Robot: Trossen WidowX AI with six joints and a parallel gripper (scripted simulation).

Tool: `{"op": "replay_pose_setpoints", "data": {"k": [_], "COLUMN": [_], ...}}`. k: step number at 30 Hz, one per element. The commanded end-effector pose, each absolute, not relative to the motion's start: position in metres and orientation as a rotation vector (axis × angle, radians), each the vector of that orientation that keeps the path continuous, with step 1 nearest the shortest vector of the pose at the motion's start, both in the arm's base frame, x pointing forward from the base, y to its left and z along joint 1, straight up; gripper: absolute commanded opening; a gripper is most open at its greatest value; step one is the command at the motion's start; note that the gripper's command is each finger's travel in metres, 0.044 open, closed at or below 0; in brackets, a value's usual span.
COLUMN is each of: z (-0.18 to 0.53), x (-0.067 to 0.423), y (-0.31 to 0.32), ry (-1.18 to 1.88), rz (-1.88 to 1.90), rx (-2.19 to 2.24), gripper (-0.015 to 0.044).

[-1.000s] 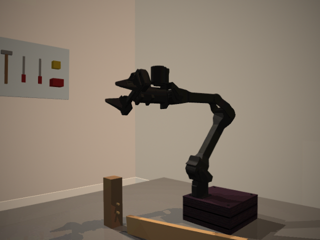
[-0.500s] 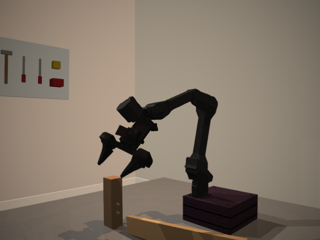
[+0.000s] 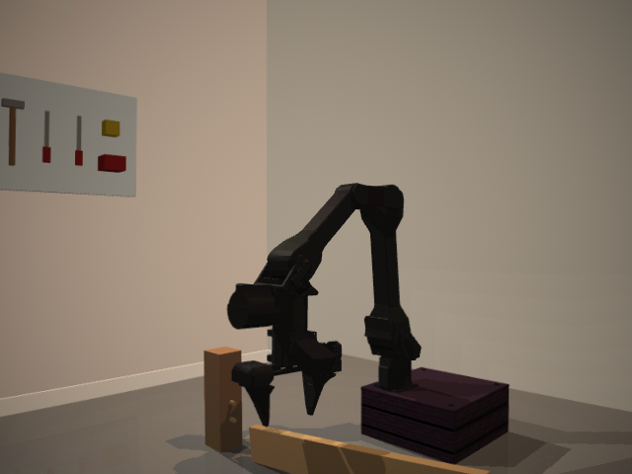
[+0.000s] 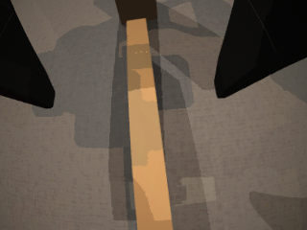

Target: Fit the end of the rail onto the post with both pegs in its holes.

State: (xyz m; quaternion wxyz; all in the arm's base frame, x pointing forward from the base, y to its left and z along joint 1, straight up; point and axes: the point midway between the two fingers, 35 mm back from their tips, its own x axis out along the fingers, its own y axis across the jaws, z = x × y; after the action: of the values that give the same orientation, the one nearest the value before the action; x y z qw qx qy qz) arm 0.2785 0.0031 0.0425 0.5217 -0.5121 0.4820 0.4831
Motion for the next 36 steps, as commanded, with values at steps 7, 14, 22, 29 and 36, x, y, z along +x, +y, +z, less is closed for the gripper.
{"op": "replay_pose_setpoints", "data": {"k": [7,14,22,29,36], "z": [0.036,0.025,0.012,0.0,-0.011], "x": [0.276,0.277,0.278,0.279,0.278], "y": [0.005,0.005,0.005,0.005,0.005], "ry": [1.159,1.16,1.161,1.161,1.16], "rz": [1.23,1.228,1.227,1.228,1.229], "rx": [-1.266,-1.263,-1.263,-1.263,-1.265], "gripper": [0.044,0.044,0.044,0.044,0.044]}}
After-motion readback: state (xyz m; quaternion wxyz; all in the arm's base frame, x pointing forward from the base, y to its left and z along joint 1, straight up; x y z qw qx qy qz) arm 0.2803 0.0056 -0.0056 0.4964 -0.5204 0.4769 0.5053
